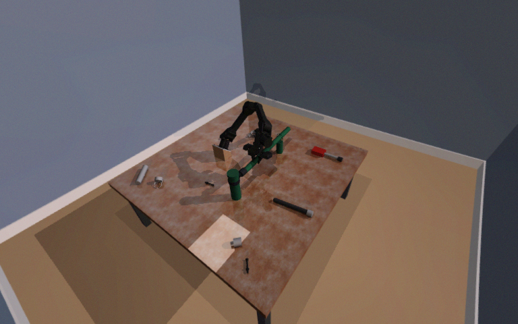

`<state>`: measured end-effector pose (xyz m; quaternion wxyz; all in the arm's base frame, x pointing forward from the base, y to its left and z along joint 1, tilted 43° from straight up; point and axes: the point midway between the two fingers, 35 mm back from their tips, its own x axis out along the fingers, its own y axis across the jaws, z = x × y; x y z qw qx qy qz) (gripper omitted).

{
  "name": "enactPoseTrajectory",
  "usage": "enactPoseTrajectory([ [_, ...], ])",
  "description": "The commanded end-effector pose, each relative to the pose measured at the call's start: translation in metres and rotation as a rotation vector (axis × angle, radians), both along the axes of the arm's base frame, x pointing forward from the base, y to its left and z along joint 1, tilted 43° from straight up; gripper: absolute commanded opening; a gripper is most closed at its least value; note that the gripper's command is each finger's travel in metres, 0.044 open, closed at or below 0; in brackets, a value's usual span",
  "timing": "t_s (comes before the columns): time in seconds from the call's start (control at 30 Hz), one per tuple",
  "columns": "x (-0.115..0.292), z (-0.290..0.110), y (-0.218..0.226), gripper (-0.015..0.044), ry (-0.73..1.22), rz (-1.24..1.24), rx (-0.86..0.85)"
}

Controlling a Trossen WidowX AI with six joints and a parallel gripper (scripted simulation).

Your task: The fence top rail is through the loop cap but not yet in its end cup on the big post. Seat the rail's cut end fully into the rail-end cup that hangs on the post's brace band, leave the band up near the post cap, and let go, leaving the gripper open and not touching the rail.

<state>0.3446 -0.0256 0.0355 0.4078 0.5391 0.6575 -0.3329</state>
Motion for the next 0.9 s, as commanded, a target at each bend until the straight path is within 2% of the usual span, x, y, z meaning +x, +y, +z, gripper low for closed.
enactPoseTrajectory([
  [0.0,0.0003,0.0002,-0.0029,0.0000,-0.002,-0.002,-0.006],
  [0.87,0.0006,-0.0005,-0.0071,0.0000,-0.002,-0.003,-0.011],
])
